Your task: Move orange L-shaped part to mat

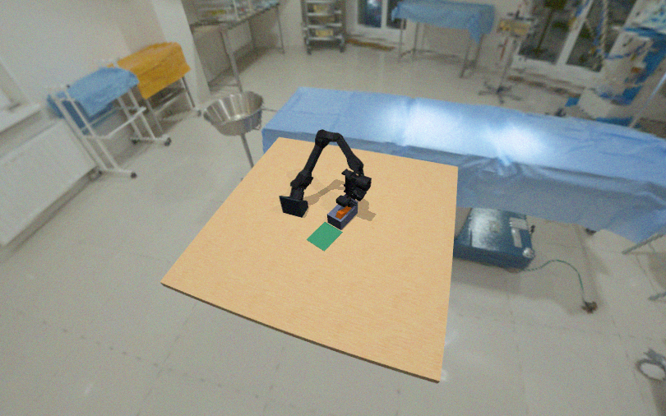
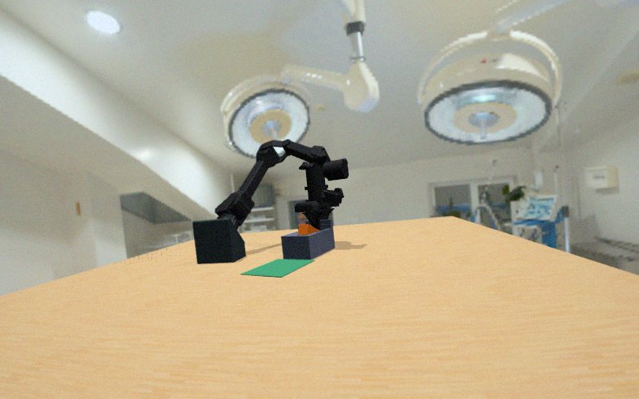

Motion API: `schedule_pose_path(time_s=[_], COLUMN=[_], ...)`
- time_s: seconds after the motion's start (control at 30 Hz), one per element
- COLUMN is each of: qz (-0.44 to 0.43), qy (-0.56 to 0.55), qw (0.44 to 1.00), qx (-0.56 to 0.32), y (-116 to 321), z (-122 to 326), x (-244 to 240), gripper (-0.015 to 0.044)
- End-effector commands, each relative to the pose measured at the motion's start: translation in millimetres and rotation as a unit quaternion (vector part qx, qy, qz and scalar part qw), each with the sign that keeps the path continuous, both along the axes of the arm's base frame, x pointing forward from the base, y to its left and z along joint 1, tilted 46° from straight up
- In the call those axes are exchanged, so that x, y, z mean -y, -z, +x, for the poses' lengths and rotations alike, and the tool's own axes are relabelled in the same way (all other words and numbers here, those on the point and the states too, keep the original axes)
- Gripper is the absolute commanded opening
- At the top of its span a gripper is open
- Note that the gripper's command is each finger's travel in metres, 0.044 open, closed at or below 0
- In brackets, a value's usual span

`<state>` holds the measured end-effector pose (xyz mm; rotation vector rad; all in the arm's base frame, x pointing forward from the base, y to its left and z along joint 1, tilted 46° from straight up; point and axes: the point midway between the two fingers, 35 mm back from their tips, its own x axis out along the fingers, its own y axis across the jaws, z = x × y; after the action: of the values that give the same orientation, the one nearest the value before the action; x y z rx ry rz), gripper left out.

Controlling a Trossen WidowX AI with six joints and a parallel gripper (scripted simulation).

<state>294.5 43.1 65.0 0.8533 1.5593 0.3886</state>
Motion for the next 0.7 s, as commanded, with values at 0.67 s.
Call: schedule_pose_path(time_s=[0.67], qz=[0.003], qy=[0.000], qw=[1.000], qx=[-0.005], y=[10.6], z=[-2.1], x=[-11.6], gripper=[0.0180])
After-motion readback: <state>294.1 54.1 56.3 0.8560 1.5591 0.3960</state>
